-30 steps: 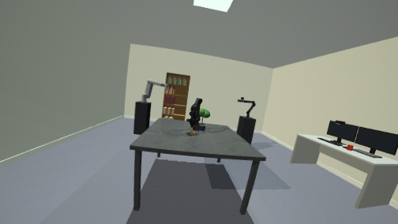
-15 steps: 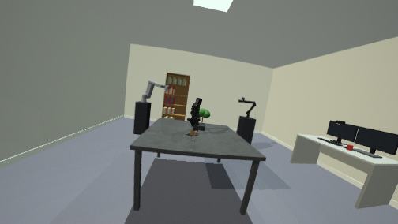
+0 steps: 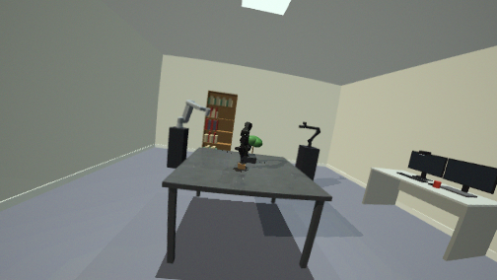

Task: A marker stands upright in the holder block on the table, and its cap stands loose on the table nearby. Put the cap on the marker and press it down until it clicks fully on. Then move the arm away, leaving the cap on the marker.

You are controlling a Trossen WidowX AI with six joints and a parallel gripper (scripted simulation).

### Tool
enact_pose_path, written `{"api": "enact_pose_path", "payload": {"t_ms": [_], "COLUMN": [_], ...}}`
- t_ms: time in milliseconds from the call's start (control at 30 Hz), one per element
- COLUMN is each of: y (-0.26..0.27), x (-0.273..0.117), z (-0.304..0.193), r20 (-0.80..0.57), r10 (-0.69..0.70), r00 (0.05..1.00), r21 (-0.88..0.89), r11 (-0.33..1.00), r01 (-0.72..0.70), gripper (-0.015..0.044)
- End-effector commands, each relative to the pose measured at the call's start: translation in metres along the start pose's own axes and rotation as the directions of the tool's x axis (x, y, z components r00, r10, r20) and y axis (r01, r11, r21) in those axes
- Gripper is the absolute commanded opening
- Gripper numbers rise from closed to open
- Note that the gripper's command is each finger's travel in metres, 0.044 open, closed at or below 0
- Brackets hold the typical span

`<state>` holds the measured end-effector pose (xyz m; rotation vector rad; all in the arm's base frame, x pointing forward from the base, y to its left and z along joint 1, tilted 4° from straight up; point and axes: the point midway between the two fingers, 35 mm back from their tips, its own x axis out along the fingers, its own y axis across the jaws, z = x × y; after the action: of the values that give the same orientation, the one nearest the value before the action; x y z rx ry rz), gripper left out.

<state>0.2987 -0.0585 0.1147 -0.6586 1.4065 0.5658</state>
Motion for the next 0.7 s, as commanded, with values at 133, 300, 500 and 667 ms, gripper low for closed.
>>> {"api": "enact_pose_path", "payload": {"t_ms": [133, 300, 500, 667], "y": [-0.009, -0.01, -0.011, -0.011], "x": [-0.011, -0.014, -0.008, -0.005], "z": [0.019, 0.024, 0.024, 0.024], "r20": [0.003, 0.003, 0.003, 0.003], "r10": [-0.009, -0.009, -0.009, -0.009], "r00": [1.0, 1.0, 1.0, 1.0], "r21": [0.006, 0.007, 0.007, 0.007], "r11": [1.0, 1.0, 1.0, 1.0], "r01": [0.009, 0.009, 0.009, 0.009], "gripper": [0.0, 0.0, 0.0, 0.0]}}
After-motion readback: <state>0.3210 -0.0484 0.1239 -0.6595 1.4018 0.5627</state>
